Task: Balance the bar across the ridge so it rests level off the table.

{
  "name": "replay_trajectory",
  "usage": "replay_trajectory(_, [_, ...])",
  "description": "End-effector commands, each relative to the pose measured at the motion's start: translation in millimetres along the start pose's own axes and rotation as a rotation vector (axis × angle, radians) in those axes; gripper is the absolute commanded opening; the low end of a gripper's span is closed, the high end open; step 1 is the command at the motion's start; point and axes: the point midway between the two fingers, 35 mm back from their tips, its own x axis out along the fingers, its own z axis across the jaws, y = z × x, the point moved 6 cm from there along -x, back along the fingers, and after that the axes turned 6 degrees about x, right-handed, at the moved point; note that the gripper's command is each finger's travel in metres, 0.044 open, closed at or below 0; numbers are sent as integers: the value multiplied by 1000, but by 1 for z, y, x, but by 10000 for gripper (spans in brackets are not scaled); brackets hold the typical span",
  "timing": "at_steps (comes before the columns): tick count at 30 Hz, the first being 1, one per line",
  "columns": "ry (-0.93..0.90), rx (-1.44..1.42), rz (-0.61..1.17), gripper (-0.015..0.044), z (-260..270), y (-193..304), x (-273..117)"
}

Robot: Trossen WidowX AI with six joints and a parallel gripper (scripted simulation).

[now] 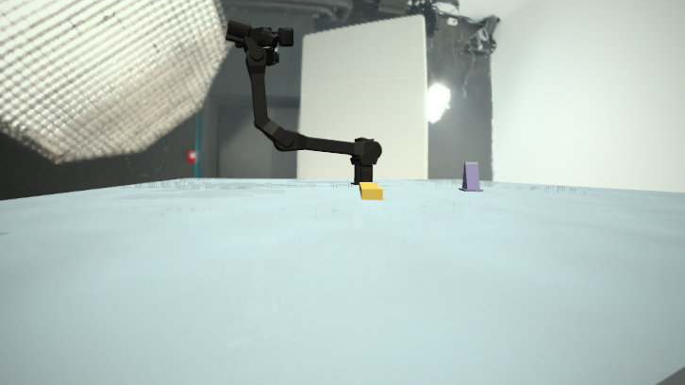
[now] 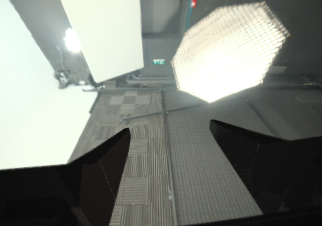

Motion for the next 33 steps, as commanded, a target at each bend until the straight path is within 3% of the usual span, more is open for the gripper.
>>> replay_trajectory(1, [-2,2,1,374,1,0,1])
replay_trajectory(4, [-30,37,12,315,9,5,8])
replay_trajectory(20, [-370,441,220,315,121,44,73])
replay_trajectory(33, [-658,735,512,315,238,73,76])
